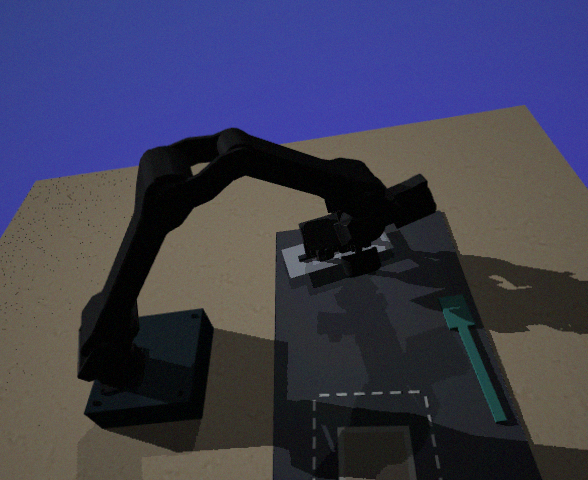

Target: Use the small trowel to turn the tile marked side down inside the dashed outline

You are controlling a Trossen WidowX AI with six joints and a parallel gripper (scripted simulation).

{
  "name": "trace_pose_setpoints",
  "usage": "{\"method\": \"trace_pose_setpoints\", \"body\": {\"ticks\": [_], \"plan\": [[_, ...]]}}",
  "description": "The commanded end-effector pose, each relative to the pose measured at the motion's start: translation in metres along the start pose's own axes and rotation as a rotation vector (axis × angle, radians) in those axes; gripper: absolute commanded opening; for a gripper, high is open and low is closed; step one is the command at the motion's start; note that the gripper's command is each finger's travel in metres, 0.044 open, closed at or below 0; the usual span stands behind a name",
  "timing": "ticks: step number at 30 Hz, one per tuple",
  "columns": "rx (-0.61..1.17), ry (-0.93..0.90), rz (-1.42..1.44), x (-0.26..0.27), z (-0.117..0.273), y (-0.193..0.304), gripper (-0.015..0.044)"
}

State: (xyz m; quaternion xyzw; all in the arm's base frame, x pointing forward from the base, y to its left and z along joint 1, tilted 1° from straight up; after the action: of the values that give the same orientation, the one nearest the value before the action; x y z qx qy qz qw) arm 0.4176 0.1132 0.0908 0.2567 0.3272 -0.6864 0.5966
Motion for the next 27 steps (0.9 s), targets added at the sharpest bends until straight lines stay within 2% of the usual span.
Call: {"method": "trace_pose_setpoints", "body": {"ticks": [1, 11, 22, 27], "plan": [[0.001, 0.015, 0.011, 0.002, -0.003, 0.001, 0.0000], [0.001, 0.015, 0.011, 0.012, -0.011, 0.003, 0.0000], [0.001, 0.015, 0.011, 0.012, -0.011, 0.003, 0.0289], [0.001, 0.015, 0.011, 0.012, -0.011, 0.003, 0.0300]]}}
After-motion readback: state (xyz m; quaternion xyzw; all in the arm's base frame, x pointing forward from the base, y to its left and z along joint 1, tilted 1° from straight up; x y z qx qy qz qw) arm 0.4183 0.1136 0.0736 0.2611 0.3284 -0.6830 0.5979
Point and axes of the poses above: the point midway between the two fingers, 35 mm back from their tips, its own z axis back along the fingers, its own x axis across the jaws, y = z × x, the point moved 8 cm from there along z, back along the fingers, and after that the axes turned 12 degrees about -z, right-handed, at the moved point
